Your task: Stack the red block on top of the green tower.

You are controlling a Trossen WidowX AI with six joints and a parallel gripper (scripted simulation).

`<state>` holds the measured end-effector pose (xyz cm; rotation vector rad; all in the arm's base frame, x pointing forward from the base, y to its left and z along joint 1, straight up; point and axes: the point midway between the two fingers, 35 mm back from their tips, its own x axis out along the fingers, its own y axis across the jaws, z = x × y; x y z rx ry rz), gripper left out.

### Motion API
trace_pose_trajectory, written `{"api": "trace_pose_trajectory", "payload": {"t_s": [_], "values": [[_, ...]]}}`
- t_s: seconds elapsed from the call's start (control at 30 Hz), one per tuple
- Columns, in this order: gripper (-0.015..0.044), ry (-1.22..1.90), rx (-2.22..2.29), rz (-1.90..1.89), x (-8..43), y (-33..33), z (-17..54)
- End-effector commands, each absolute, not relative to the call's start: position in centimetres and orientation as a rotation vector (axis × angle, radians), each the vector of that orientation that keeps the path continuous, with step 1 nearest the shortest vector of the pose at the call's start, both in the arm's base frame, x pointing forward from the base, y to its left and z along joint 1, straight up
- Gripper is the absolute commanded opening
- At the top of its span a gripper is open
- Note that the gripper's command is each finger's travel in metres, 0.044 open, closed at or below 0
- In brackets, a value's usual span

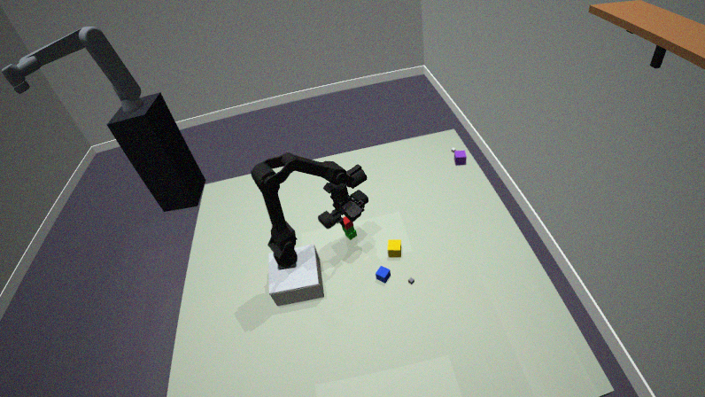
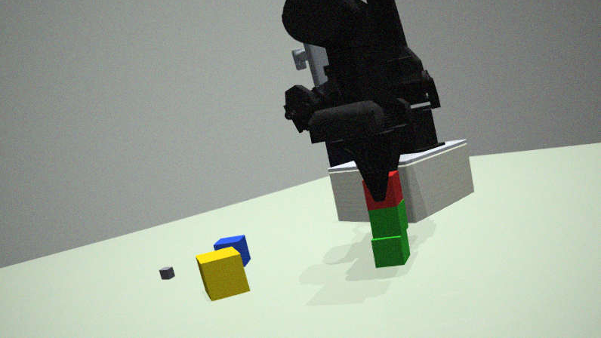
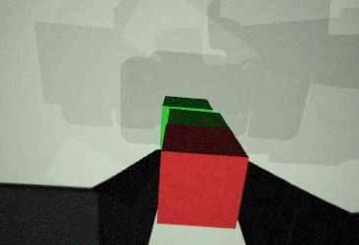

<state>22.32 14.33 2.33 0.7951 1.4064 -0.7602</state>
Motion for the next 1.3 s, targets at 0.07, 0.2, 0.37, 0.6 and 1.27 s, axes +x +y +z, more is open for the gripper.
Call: {"api": "trace_pose_trajectory", "payload": {"t_s": [0.07, 0.2, 0.37, 0.6, 1.27], "values": [[0.0053, 1.408, 0.793, -0.762, 22.26, 14.3, 2.38], [0.0157, 1.408, 0.793, -0.762, 22.26, 14.3, 2.38], [0.0289, 1.408, 0.793, -0.762, 22.26, 14.3, 2.38], [0.044, 1.408, 0.793, -0.762, 22.26, 14.3, 2.38], [0.044, 1.408, 0.793, -0.762, 22.26, 14.3, 2.38]]}}
